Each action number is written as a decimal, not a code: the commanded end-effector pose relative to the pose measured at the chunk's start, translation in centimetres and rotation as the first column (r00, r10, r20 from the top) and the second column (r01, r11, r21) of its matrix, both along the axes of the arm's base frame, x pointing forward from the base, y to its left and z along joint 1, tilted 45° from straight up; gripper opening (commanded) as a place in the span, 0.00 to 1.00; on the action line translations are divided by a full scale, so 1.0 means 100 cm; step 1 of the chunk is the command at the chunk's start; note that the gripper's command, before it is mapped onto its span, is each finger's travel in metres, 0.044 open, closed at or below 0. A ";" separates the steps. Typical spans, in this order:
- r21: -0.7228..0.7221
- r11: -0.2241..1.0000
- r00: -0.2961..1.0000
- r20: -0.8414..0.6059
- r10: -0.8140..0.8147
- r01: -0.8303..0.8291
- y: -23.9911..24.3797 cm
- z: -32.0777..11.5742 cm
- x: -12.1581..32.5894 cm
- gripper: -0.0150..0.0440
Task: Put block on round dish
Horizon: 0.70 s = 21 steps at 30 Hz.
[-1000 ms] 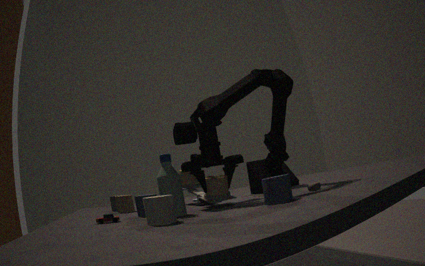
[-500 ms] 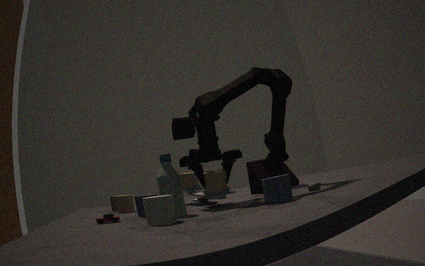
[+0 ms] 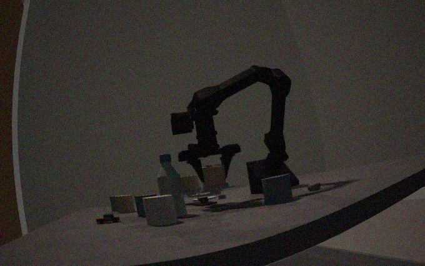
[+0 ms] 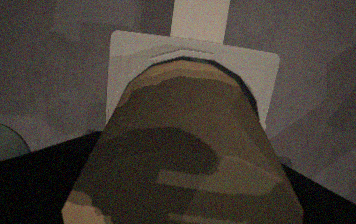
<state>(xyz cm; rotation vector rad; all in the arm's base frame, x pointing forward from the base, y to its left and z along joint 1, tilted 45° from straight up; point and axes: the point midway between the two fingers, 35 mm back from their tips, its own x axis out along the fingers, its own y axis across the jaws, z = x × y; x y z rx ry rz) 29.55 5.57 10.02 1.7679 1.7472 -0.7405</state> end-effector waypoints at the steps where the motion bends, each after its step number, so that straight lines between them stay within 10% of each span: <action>1: -0.003 1.000 1.000 0.018 -0.004 0.004 -0.007 0.006 0.004 0.25; 21: -0.005 1.000 1.000 0.015 -0.011 0.011 -0.025 0.024 0.004 0.25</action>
